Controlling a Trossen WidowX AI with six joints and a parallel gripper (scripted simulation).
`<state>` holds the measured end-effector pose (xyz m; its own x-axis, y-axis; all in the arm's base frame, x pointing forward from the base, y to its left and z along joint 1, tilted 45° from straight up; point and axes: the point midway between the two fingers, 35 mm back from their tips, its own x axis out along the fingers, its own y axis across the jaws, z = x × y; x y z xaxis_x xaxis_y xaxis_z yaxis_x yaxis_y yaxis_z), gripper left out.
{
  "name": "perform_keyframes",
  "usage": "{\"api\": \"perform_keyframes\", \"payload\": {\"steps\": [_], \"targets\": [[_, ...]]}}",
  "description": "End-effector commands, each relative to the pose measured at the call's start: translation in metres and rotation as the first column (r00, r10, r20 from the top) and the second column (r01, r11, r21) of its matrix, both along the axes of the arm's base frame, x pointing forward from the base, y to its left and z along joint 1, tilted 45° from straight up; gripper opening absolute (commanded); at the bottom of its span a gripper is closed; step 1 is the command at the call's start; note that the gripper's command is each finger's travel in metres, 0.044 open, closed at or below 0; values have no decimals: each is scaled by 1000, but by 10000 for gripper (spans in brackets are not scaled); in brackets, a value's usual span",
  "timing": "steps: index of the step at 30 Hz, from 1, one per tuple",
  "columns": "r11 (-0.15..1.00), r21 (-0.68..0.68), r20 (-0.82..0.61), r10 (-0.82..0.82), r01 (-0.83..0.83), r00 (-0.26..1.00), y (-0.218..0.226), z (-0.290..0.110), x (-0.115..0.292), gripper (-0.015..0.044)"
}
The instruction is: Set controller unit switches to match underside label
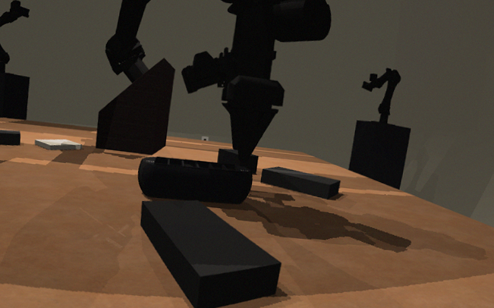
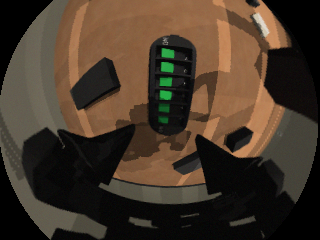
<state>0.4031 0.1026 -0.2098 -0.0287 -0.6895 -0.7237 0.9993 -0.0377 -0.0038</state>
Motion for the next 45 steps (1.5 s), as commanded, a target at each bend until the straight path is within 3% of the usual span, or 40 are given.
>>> {"api": "perform_keyframes", "payload": {"steps": [1, 23, 28, 45], "targets": [[999, -23, 4, 32, -32, 999, -4, -5, -1, 440], [973, -144, 19, 187, -182, 982, -25, -28, -10, 440], [973, -144, 19, 187, -182, 982, -25, -28, -10, 328], [973, -146, 17, 185, -181, 982, -24, -26, -10, 325]]}}
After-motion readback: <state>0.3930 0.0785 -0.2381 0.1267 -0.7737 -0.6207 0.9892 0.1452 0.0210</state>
